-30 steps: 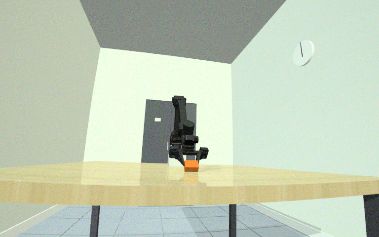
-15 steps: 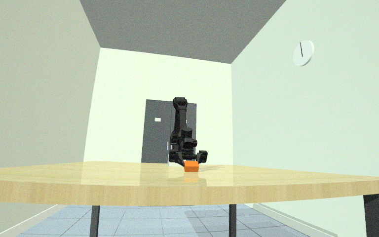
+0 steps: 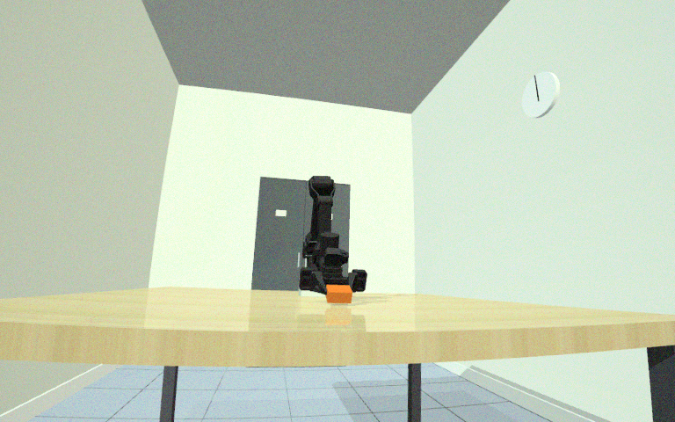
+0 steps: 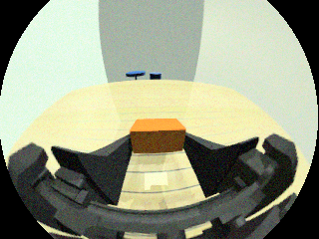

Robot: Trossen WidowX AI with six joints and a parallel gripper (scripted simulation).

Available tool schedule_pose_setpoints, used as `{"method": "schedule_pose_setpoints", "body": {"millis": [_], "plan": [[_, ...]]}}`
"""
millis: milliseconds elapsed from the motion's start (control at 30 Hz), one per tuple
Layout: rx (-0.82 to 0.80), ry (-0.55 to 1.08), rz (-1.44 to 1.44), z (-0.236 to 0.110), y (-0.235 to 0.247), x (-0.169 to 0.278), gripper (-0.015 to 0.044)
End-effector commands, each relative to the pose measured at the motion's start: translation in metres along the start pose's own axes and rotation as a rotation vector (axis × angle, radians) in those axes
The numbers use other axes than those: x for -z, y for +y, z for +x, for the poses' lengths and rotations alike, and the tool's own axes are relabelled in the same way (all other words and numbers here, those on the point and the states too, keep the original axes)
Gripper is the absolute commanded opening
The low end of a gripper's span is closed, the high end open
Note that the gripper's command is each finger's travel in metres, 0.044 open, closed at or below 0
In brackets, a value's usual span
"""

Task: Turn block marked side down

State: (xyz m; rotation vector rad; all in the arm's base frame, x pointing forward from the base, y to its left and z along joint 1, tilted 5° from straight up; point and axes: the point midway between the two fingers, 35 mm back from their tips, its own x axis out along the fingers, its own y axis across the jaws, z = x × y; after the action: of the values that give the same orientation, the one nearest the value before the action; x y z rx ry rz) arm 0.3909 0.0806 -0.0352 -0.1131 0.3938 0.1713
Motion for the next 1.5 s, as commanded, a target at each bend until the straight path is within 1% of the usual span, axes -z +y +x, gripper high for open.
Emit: {"method": "schedule_pose_setpoints", "body": {"millis": [0,300,867,1467], "plan": [[-0.005,-0.009,-0.003,-0.0006,0.0005,-0.0013,0.0],[-0.005,-0.009,-0.003,-0.0006,0.0005,-0.0013,0.0],[-0.005,-0.009,-0.003,-0.0006,0.0005,-0.0013,0.044],[-0.005,-0.009,-0.003,-0.0006,0.0005,-0.0013,0.044]]}}
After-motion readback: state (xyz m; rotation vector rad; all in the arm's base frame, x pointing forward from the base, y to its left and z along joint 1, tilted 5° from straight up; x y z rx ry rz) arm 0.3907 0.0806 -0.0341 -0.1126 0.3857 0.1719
